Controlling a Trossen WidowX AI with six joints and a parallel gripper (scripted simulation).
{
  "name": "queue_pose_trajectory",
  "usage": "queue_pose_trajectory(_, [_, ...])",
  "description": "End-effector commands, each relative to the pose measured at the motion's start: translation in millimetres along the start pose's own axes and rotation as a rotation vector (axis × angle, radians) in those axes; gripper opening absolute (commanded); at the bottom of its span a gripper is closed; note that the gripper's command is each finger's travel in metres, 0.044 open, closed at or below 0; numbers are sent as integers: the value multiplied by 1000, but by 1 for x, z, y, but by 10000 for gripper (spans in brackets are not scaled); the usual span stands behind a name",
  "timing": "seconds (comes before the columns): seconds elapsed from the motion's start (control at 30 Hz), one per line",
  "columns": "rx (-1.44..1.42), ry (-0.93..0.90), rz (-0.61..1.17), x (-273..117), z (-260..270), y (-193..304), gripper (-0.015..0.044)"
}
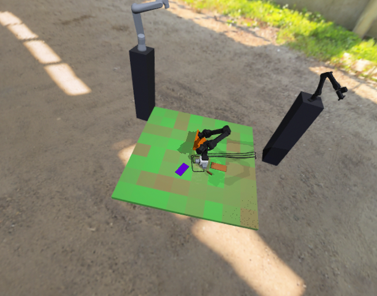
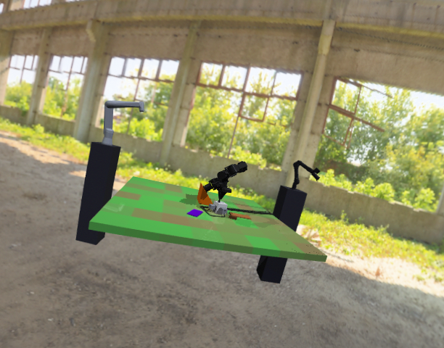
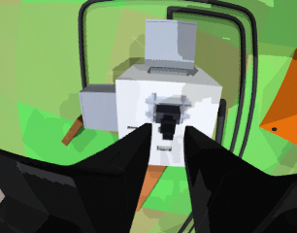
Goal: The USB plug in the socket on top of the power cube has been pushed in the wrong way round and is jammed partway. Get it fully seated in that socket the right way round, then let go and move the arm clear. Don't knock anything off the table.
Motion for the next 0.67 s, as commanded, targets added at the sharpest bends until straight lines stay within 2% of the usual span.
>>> queue_pose_trajectory(0.0, [1, 0, 0, 0, 0, 0, 95])
queue_pose_trajectory(0.63, [0, 0, 0, -11, 0, 0, 95])
Point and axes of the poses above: the point midway between the two fingers, 35 mm back from their tips, its own x axis out along the fingers, its own z axis across the jaws, y = z × x, the point moved 2 cm from there along -x, back along the fingers, and after that the axes turned 3 degrees about x, right-handed, at the moved point
